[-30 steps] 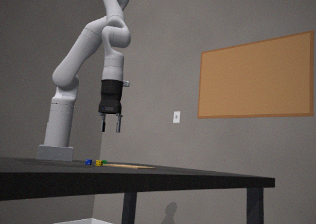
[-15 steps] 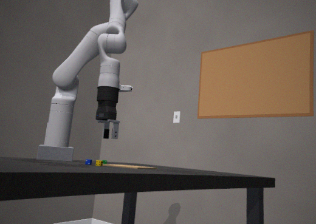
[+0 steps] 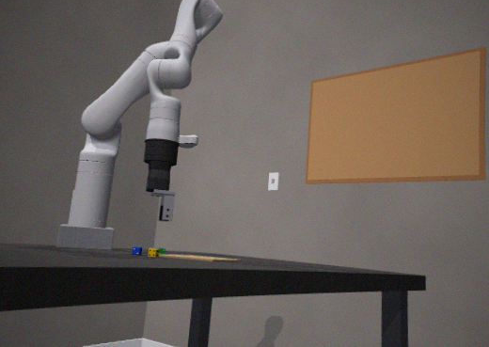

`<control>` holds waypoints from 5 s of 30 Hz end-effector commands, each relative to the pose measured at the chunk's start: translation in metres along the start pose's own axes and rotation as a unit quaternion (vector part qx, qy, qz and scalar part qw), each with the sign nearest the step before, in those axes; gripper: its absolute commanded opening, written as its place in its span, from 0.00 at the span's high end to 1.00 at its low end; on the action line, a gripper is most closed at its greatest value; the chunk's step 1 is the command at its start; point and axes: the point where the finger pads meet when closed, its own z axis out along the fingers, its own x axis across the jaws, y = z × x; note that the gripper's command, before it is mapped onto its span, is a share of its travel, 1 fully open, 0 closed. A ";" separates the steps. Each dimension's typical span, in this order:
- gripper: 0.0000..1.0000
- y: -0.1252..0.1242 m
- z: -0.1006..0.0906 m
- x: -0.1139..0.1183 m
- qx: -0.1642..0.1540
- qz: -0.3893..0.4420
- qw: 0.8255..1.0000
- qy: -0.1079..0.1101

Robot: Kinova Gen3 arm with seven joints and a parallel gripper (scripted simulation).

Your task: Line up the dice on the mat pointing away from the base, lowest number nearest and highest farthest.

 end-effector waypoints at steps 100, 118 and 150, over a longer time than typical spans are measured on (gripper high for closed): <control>0.36 0.002 0.053 0.001 -0.005 0.021 1.000 0.004; 0.36 0.002 0.054 0.002 -0.005 0.021 1.000 0.004; 0.36 0.003 0.054 0.001 -0.005 0.021 1.000 0.003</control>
